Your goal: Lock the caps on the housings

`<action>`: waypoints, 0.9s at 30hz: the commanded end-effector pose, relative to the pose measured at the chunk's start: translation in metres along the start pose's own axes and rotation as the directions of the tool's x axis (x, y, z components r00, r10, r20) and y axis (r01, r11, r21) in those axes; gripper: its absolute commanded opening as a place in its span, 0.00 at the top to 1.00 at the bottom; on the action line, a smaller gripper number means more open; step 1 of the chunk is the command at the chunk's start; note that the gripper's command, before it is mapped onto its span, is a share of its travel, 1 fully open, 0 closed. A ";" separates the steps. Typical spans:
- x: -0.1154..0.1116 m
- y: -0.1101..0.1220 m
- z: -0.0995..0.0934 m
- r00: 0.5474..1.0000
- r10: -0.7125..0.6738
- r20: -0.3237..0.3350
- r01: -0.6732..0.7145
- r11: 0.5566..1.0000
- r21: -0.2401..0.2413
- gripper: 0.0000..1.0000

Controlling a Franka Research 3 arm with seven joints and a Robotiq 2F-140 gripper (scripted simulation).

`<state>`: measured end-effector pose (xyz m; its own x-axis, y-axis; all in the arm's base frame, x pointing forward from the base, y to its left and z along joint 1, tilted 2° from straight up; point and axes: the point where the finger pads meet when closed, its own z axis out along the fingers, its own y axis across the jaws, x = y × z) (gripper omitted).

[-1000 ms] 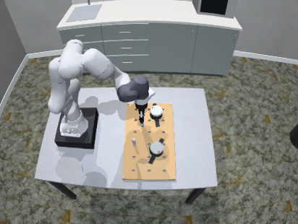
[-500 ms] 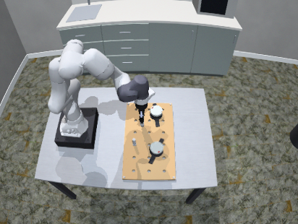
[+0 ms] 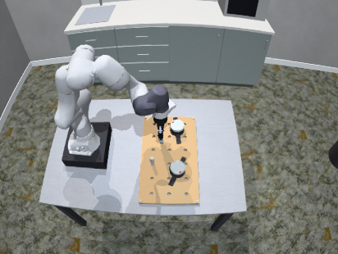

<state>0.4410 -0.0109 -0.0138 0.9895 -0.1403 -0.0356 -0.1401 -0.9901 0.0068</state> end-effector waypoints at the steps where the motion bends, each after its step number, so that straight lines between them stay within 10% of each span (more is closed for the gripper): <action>1: 0.002 -0.001 -0.002 1.000 0.004 -0.005 -0.004 1.000 0.001 0.90; 27: 0.002 -0.001 -0.032 1.000 0.004 -0.005 -0.004 1.000 0.001 0.90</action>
<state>0.4477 -0.0100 0.0149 0.9860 -0.1658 -0.0189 -0.1657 -0.9861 0.0082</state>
